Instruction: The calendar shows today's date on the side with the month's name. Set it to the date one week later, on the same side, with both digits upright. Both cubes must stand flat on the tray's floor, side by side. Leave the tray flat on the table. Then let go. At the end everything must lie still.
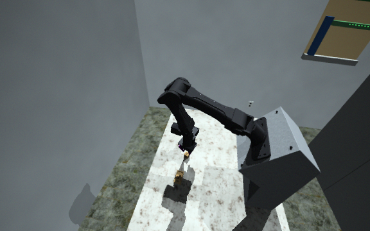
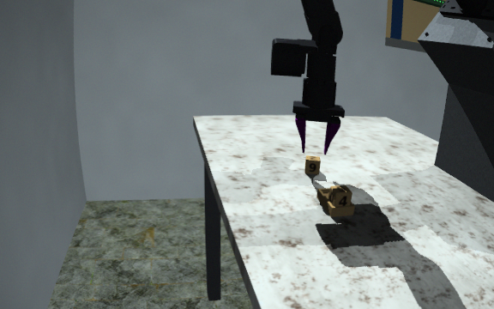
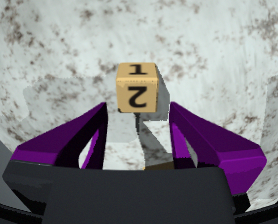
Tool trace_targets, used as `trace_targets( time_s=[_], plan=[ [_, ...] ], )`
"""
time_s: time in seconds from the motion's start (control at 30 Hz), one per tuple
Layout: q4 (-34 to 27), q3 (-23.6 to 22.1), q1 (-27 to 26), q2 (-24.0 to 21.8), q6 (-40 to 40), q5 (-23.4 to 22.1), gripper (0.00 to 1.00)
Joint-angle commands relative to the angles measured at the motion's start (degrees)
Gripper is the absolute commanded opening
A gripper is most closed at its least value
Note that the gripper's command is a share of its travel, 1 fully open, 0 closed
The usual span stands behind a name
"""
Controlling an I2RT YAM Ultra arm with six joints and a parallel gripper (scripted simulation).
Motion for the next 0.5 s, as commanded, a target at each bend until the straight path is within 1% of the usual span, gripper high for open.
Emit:
trace_targets(
  time_s=[0.0,0.47],
  plan=[
    [0.27,0.19,-0.05,0.00,0.13,0.78,0.45],
    [0.48,0.56,0.06,0.56,0.20,0.86,0.45]
  ],
)
